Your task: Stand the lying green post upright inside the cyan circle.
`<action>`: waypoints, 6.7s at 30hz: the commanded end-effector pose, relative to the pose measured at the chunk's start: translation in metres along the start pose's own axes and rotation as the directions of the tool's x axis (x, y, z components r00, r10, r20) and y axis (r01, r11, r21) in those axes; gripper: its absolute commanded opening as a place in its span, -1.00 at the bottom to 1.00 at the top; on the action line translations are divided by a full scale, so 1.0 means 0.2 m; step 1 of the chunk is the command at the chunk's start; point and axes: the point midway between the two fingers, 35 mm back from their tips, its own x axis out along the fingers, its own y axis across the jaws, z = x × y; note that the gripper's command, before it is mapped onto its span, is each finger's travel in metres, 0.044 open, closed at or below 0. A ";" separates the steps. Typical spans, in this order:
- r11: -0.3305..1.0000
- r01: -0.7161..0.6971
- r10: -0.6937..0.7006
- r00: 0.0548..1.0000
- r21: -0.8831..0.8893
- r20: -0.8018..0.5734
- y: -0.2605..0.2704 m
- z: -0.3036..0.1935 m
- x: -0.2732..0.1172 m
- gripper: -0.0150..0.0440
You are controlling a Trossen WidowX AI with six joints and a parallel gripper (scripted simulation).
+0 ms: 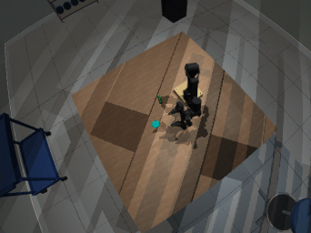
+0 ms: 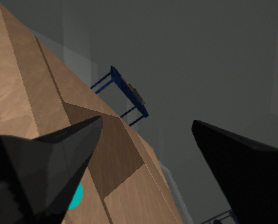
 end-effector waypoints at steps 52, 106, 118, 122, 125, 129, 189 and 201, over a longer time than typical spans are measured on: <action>0.023 -0.996 0.673 0.078 -0.084 -0.736 -0.44 -1.15 0.28 0.30; -0.007 -0.998 0.762 -0.045 0.061 -0.646 -0.16 -1.44 0.12 -0.42; -0.007 -0.998 0.762 -0.045 0.061 -0.646 -0.30 -1.33 0.14 -0.42; -0.007 -0.998 0.762 -0.045 0.061 -0.647 -0.35 -1.29 0.14 -0.42; -0.007 -0.998 0.761 -0.045 0.061 -0.647 -0.39 -1.26 0.14 -0.42; -0.007 -0.998 0.761 -0.045 0.061 -0.647 -0.43 -1.21 0.14 -0.42; 0.198 -0.933 0.768 -0.043 0.301 -0.638 -0.24 -0.69 0.50 -0.42; 0.248 -0.901 0.770 -0.039 0.356 -0.637 -0.14 -0.55 0.57 -0.42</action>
